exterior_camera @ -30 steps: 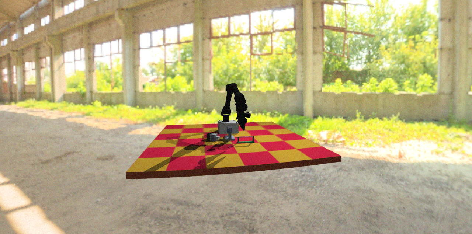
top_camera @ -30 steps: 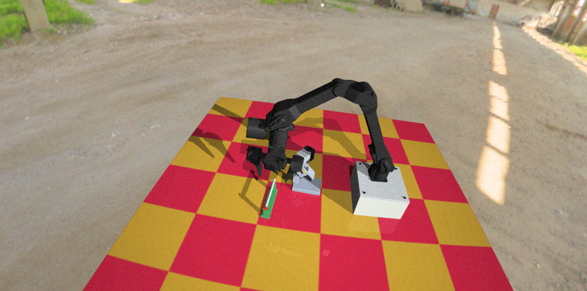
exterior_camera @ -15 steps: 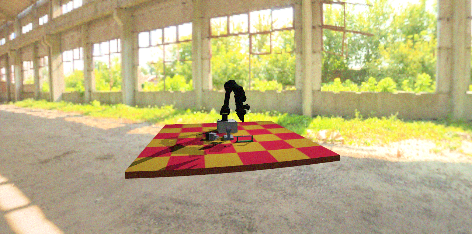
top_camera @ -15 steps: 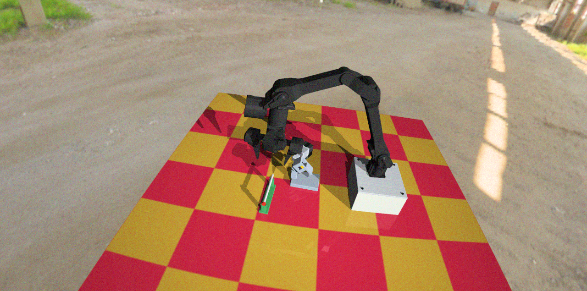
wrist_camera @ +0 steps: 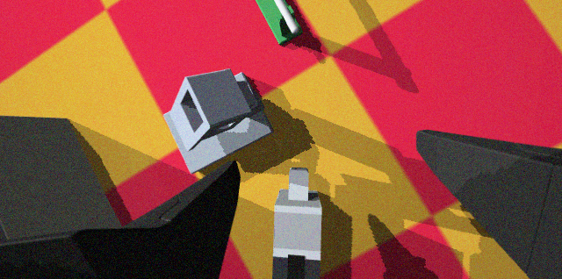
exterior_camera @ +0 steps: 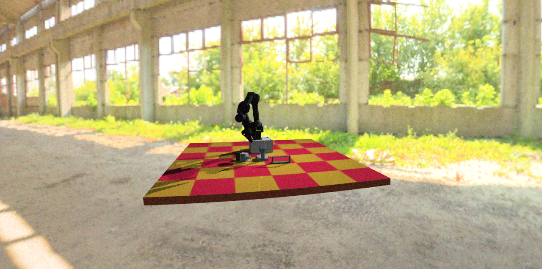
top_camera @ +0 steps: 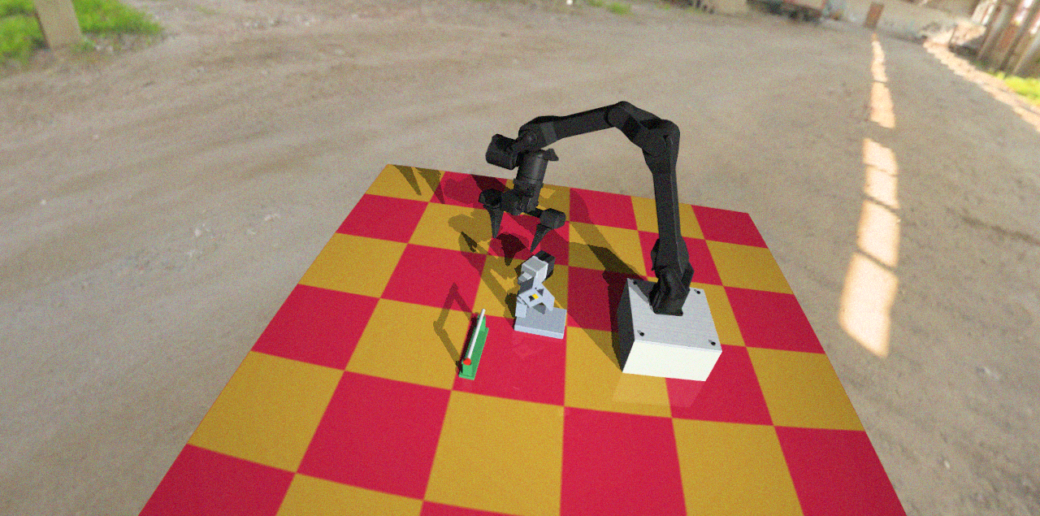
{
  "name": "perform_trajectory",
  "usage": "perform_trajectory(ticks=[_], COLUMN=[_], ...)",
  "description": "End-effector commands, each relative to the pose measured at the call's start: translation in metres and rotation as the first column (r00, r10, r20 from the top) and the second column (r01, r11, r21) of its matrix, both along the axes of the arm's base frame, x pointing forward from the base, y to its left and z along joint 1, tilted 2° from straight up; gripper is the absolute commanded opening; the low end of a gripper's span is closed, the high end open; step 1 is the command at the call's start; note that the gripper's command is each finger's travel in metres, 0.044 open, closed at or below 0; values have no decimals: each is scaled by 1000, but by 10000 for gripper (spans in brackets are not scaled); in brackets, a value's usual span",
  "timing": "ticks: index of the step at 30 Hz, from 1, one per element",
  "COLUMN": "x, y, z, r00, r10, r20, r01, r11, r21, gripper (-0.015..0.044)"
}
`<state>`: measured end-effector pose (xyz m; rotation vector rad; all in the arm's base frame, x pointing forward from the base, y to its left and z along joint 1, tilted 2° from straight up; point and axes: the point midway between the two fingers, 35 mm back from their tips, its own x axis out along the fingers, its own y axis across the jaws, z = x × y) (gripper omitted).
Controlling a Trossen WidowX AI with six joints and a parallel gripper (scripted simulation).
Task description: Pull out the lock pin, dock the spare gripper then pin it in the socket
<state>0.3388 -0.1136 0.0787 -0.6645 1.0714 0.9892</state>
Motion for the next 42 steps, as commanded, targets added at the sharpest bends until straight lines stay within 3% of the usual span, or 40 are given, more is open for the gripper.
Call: perform_trajectory(ticks=[1, 5, 11, 20, 42], x=[-34, -67, -68, -68, -67], y=[-36, -67, -67, -65, -64], z=[-6, -10, -15, -78, -109], r00=[995, 978, 977, 977, 977], r10=[-93, -196, -201, -201, -201], r20=[28, 66, 68, 68, 68], r01=[91, 186, 191, 191, 191], r11=[993, 974, 973, 972, 972], r21=[73, 131, 134, 134, 134], gripper=[440, 440, 440, 440, 440])
